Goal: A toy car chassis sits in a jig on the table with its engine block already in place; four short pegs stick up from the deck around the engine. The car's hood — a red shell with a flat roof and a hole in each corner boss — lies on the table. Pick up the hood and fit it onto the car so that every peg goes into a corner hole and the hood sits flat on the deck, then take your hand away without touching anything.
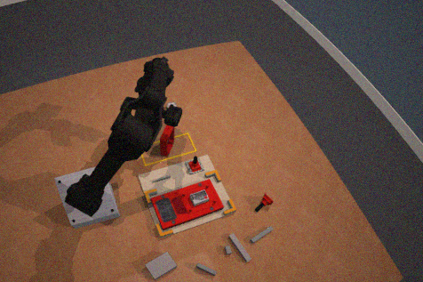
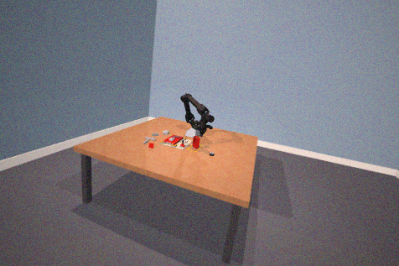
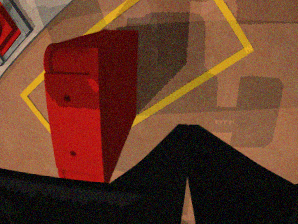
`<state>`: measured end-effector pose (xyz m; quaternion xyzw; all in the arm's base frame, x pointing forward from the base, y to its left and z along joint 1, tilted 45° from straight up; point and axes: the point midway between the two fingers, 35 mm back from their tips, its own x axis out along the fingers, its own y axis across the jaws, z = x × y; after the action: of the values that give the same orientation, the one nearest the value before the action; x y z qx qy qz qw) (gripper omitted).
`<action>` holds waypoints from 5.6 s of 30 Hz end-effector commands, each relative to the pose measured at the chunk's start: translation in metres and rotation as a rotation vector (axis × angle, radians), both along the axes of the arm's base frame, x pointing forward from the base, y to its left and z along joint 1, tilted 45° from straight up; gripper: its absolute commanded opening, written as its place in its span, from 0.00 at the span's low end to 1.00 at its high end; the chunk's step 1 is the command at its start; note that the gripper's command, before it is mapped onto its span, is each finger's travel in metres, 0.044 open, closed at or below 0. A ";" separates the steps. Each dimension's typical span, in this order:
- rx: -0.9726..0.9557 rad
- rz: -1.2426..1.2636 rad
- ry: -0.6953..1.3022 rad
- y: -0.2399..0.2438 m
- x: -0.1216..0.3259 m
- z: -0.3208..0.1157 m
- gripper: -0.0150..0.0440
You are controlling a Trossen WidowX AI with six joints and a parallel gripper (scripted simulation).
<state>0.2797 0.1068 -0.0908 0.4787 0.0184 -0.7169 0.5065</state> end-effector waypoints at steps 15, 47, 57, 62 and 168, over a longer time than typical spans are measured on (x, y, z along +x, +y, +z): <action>0.024 -0.050 0.001 -0.019 0.005 -0.008 0.25; 0.024 -0.049 -0.001 -0.036 0.032 0.007 0.25; 0.023 -0.049 -0.001 -0.043 0.039 0.012 0.25; 0.022 -0.049 -0.001 -0.046 0.043 0.015 0.25; 0.086 1.085 1.105 -0.070 0.082 0.024 1.00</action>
<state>0.3613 0.0387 -0.0651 -0.0030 0.5280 -0.5025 0.6847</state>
